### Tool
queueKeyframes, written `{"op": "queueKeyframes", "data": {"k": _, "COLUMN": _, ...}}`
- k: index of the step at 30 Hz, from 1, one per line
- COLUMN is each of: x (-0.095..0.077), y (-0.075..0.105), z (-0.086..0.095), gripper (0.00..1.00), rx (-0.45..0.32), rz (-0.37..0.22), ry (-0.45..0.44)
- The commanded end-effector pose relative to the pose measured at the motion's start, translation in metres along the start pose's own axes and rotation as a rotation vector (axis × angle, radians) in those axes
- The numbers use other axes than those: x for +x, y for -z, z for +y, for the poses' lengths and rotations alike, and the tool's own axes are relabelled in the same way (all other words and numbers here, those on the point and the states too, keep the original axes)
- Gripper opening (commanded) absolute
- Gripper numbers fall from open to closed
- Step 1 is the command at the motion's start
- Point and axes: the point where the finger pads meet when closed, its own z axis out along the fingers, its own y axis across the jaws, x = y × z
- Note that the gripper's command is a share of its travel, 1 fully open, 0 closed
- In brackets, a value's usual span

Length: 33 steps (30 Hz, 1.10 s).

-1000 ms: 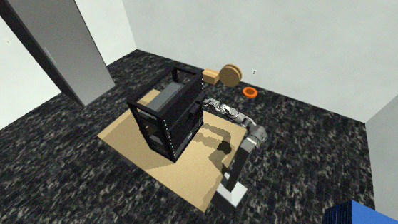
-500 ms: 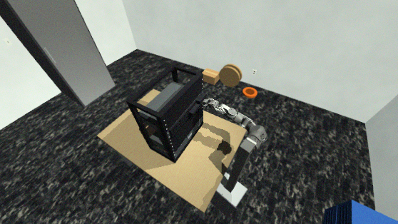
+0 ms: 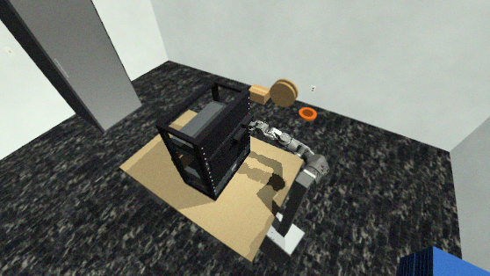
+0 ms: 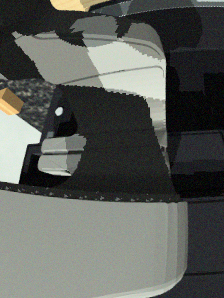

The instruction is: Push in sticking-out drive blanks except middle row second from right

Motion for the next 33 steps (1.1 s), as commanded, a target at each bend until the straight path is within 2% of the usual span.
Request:
{"op": "queueKeyframes", "data": {"k": 1, "x": 0.0032, "y": -0.0038, "z": 0.0057, "gripper": 0.00, "rx": -0.013, "rz": 0.006, "ry": 0.004}}
{"op": "queueKeyframes", "data": {"k": 5, "x": 0.0042, "y": -0.0096, "z": 0.0070, "gripper": 0.00, "rx": -0.013, "rz": 0.006, "ry": 0.004}}
{"op": "queueKeyframes", "data": {"k": 33, "x": 0.0062, "y": -0.0125, "z": 0.0102, "gripper": 0.00, "rx": -0.015, "rz": 0.008, "ry": 0.005}}
